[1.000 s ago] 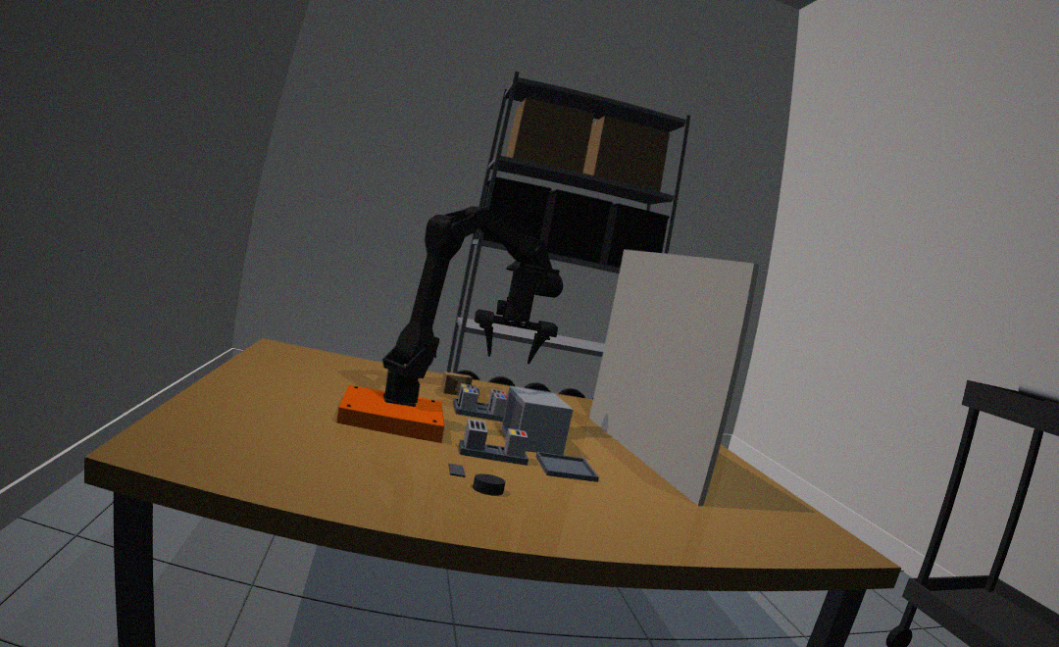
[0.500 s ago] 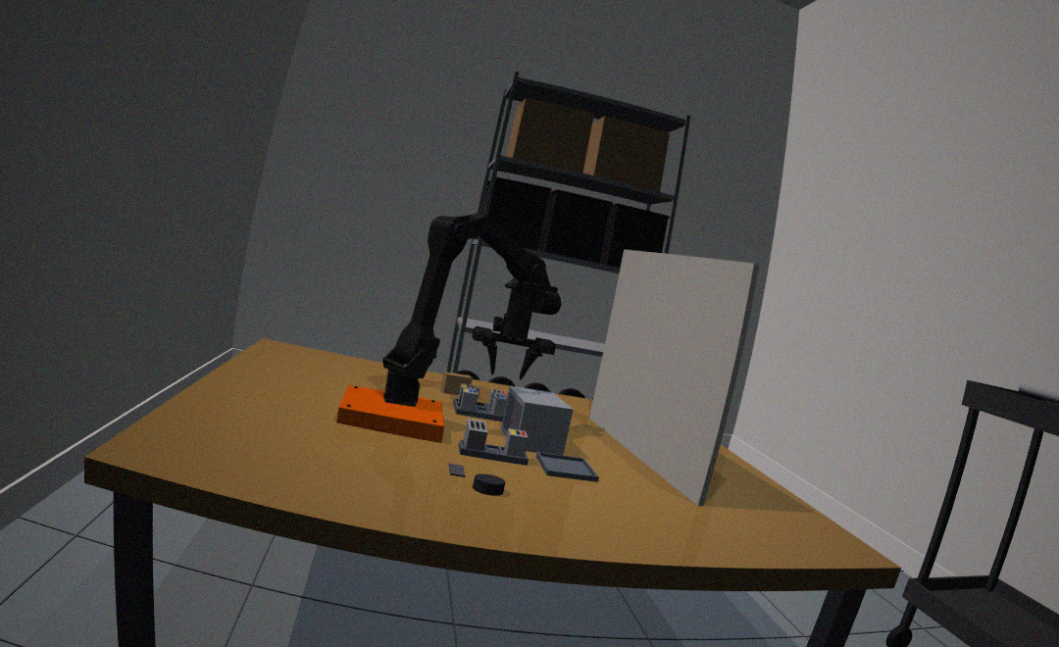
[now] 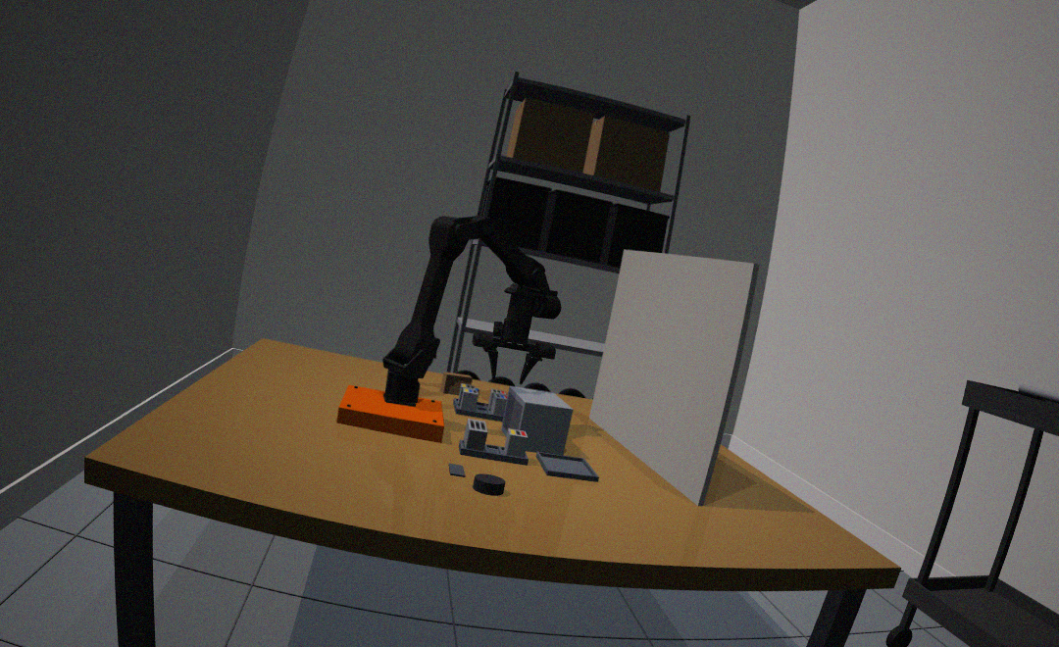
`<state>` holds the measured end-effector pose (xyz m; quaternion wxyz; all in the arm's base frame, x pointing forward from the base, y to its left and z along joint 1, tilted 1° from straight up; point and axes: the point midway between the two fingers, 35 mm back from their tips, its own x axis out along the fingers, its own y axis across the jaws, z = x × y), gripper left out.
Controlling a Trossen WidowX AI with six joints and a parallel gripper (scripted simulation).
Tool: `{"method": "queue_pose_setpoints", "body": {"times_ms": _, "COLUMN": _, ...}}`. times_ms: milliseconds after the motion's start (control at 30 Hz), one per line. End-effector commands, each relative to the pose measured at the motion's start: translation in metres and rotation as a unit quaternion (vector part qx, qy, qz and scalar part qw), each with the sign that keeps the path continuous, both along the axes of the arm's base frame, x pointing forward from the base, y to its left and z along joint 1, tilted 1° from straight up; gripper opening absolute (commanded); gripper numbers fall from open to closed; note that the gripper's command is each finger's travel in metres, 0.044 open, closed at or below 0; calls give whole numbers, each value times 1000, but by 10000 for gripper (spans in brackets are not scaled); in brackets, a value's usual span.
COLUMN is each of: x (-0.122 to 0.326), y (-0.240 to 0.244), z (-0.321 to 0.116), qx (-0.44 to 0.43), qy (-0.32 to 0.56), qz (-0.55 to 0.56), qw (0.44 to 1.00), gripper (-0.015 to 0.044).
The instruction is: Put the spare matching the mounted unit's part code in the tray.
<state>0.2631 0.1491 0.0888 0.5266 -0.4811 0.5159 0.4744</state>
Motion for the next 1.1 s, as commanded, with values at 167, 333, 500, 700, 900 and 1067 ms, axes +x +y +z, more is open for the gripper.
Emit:
{"method": "queue_pose_setpoints", "body": {"times_ms": 167, "x": 0, "y": 0, "z": -17, "qx": -1, "qy": 3, "qz": 2, "qw": 1000, "gripper": 300}}
{"method": "queue_pose_setpoints", "body": {"times_ms": 333, "x": 0, "y": 0, "z": -25, "qx": -1, "qy": 3, "qz": 2, "qw": 1000, "gripper": 300}}
{"method": "queue_pose_setpoints", "body": {"times_ms": 500, "x": 0, "y": 0, "z": -33, "qx": -1, "qy": 3, "qz": 2, "qw": 1000, "gripper": 300}}
{"method": "queue_pose_setpoints", "body": {"times_ms": 700, "x": 0, "y": -1, "z": -43, "qx": -1, "qy": 3, "qz": 2, "qw": 1000, "gripper": 300}}
{"method": "queue_pose_setpoints", "body": {"times_ms": 900, "x": -1, "y": -1, "z": -53, "qx": -1, "qy": 3, "qz": 2, "qw": 1000, "gripper": 300}}
{"method": "queue_pose_setpoints", "body": {"times_ms": 1067, "x": -2, "y": -2, "z": -61, "qx": -1, "qy": 3, "qz": 2, "qw": 1000, "gripper": 300}}
